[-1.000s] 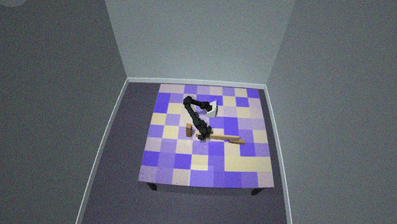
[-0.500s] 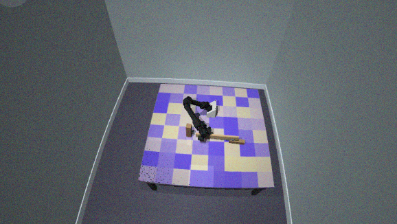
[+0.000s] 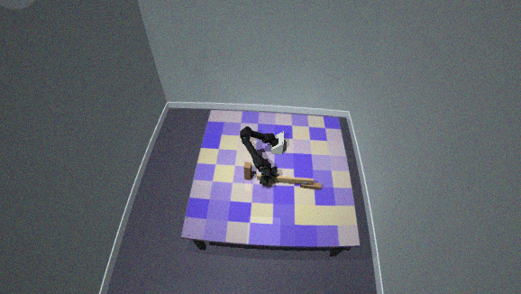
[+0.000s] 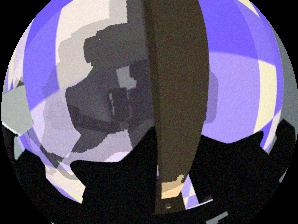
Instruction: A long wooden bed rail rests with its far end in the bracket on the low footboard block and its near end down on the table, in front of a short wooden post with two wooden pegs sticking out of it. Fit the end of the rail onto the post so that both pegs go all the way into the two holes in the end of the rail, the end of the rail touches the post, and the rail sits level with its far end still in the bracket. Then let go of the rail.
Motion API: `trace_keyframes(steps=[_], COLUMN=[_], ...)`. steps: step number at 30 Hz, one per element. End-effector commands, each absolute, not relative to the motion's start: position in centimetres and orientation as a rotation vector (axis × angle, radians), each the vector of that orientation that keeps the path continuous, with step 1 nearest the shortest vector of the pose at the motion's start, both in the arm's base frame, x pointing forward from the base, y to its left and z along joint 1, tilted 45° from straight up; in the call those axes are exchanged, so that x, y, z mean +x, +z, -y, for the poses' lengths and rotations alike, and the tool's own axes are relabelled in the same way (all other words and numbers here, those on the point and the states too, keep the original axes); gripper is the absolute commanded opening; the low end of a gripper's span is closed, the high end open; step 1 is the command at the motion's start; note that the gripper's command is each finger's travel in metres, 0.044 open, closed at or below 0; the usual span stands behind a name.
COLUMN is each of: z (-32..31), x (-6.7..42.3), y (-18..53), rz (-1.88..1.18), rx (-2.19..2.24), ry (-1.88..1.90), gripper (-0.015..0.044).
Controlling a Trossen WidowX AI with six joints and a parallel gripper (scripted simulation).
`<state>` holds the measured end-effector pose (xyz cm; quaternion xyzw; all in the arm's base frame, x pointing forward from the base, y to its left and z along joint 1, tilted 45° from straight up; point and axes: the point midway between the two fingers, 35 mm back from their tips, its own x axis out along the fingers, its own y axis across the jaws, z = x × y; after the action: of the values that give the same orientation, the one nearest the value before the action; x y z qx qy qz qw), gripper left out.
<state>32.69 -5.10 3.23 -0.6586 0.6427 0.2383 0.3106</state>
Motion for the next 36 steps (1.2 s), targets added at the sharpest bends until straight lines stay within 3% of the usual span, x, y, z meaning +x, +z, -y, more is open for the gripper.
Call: trace_keyframes(steps=[1,4,36], z=[5.15,5.15,4.41], x=[32.66,32.66,32.73], y=[3.22,3.22,3.91], rz=[-1.699,-1.699,-1.699], rx=[-1.744,-1.744,-1.744], ry=[0.629,0.629,0.629], gripper=[0.002,0.0,0.0])
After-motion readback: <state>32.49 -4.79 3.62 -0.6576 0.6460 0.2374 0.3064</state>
